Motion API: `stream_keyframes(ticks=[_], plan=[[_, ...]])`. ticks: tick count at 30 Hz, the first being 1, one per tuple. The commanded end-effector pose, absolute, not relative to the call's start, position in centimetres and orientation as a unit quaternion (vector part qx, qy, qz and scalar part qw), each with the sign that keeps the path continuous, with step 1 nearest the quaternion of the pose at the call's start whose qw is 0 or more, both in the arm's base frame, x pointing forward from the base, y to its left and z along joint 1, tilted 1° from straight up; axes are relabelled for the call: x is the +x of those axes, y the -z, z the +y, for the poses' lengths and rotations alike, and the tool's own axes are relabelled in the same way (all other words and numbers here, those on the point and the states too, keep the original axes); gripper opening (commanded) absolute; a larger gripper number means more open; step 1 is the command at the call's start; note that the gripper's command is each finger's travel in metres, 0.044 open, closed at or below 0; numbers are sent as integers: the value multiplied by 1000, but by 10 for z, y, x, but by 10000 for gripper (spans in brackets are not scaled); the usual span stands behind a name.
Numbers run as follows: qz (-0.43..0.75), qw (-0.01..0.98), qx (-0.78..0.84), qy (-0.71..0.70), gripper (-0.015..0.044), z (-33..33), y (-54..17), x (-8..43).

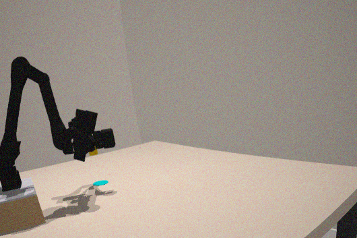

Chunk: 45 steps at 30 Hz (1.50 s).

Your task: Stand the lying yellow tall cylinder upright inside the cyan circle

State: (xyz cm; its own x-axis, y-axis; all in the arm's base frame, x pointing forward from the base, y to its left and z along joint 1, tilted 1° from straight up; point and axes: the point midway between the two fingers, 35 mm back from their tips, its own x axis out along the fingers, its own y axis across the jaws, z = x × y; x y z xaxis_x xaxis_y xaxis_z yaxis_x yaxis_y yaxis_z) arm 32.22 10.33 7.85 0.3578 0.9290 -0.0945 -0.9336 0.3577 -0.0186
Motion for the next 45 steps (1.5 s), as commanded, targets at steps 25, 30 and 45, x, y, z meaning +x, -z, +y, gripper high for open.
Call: stream_keyframes(ticks=[25,30,45], plan=[[34,822,-32,-568,105,102,-32,327],[34,822,-32,-568,105,102,-18,326],[35,822,-32,-567,105,103,16,322]])
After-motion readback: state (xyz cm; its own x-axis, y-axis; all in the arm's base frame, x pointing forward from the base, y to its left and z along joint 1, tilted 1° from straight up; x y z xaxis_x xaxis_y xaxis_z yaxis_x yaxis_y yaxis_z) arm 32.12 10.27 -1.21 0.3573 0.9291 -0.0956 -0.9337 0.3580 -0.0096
